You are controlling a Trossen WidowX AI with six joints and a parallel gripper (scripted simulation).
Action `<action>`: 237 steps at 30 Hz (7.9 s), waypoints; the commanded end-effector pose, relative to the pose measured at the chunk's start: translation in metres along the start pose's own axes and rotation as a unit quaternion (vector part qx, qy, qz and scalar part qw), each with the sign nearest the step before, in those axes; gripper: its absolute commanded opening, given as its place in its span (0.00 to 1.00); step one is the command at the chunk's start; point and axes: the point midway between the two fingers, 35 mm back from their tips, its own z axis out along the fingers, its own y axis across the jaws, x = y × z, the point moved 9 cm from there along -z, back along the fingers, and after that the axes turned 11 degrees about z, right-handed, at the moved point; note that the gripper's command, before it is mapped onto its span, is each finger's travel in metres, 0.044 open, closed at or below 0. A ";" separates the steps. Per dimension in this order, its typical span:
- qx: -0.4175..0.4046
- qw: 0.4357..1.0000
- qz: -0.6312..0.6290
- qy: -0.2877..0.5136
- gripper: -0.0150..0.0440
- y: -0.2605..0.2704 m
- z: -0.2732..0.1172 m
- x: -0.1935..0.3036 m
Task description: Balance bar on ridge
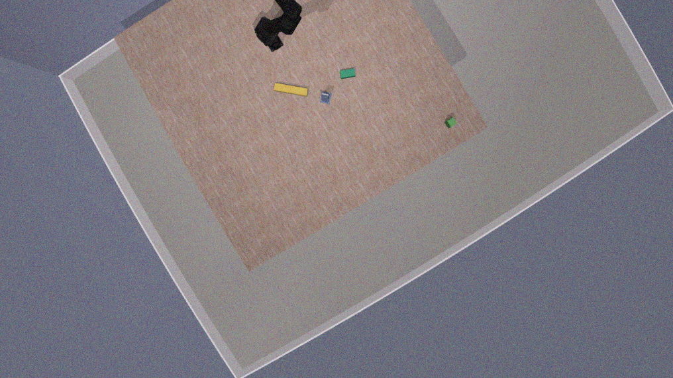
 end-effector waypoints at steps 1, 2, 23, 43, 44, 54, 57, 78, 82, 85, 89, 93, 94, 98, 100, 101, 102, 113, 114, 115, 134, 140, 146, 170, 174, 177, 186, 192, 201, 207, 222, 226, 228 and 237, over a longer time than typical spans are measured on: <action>0.001 1.000 -0.003 0.001 0.89 -0.001 0.000 -0.001; 0.003 1.000 -0.011 0.003 0.84 -0.003 0.000 -0.004; 0.175 0.899 -0.401 0.005 0.79 -0.075 0.002 -0.096; 0.393 0.654 -0.639 0.096 0.79 -0.114 -0.053 -0.181; 0.403 0.641 -0.645 0.102 0.79 -0.115 -0.057 -0.184; 0.498 0.532 -0.664 0.169 0.79 -0.121 -0.097 -0.209; 0.523 0.511 -0.656 0.188 0.79 -0.122 -0.108 -0.212; 0.660 0.262 -0.594 0.379 0.79 -0.091 -0.209 -0.239; 0.672 0.200 -0.567 0.433 0.79 -0.079 -0.231 -0.241; 0.676 0.152 -0.541 0.477 0.79 -0.067 -0.248 -0.242; 0.676 0.090 -0.500 0.534 0.79 -0.050 -0.270 -0.241; 0.668 0.033 -0.451 0.590 0.79 -0.030 -0.291 -0.239; 0.665 0.020 -0.438 0.604 0.79 -0.025 -0.296 -0.238; 0.649 -0.031 -0.381 0.658 0.79 -0.003 -0.314 -0.234; 0.638 -0.055 -0.351 0.684 0.79 0.008 -0.322 -0.231; 0.632 -0.066 -0.335 0.696 0.79 0.014 -0.326 -0.230; 0.625 -0.076 -0.318 0.708 0.79 0.020 -0.329 -0.228; 0.529 -0.167 -0.121 0.823 0.79 0.093 -0.357 -0.208; 0.518 -0.173 -0.102 0.832 0.79 0.100 -0.359 -0.206; 0.506 -0.178 -0.083 0.840 0.79 0.107 -0.360 -0.204; 0.241 -0.216 0.247 0.913 0.79 0.227 -0.349 -0.168; 0.137 -0.203 0.356 0.902 0.79 0.263 -0.334 -0.160; 0.033 -0.180 0.457 0.870 0.79 0.295 -0.314 -0.154; -0.230 -0.082 0.679 0.693 0.79 0.360 -0.243 -0.152; -0.230 -0.082 0.679 0.693 0.79 0.361 -0.243 -0.153; -0.230 -0.082 0.679 0.693 0.79 0.370 -0.244 -0.156; -0.230 -0.082 0.679 0.693 0.79 0.401 -0.246 -0.171; -0.230 -0.082 0.679 0.693 0.79 0.402 -0.246 -0.172; -0.230 -0.082 0.679 0.693 0.79 0.413 -0.247 -0.177; -0.230 -0.082 0.679 0.692 0.79 0.422 -0.247 -0.181; -0.230 -0.082 0.679 0.692 0.79 0.424 -0.247 -0.182; -0.230 -0.082 0.679 0.692 0.79 0.424 -0.247 -0.182; -0.230 -0.082 0.679 0.692 0.79 0.424 -0.247 -0.182; -0.229 -0.084 0.677 0.695 0.49 0.423 -0.248 -0.182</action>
